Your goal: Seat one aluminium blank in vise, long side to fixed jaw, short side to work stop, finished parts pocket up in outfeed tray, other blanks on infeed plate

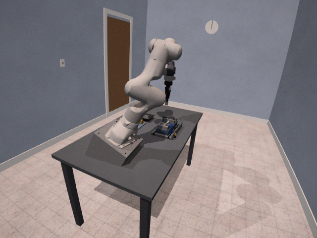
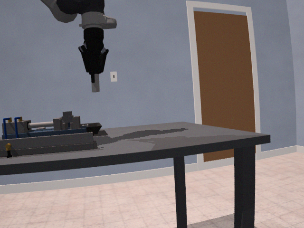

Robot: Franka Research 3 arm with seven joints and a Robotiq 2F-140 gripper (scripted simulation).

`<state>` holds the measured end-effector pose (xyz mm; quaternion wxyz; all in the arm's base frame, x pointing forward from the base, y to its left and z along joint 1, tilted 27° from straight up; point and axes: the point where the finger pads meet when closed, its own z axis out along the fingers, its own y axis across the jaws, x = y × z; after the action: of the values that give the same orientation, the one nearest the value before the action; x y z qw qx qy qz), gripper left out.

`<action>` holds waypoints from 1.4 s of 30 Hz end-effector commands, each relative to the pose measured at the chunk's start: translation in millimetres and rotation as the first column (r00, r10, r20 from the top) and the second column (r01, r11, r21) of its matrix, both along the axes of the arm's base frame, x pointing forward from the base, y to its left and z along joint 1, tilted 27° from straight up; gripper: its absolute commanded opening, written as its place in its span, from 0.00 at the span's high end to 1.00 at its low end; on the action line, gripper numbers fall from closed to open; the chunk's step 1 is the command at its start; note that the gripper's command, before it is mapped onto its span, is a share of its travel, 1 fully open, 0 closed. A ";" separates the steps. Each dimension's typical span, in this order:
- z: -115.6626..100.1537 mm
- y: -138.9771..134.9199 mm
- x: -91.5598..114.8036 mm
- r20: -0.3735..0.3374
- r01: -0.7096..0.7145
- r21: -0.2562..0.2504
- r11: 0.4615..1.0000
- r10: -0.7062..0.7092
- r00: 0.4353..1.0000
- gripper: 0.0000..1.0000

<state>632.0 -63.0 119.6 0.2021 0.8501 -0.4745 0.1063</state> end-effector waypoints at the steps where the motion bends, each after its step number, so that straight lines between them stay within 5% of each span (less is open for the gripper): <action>1: 0.8 -1.3 2.4 0.081 0.146 0.001 0.989 -0.146 0.986 1.00; 27: 9.5 -17.9 8.9 0.264 0.511 0.066 0.857 -0.509 0.819 1.00; 42: 16.0 -30.0 13.3 0.369 0.717 0.154 0.680 -0.713 0.596 1.00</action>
<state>643.6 -92.8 134.9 0.1453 0.6045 -0.7627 0.1781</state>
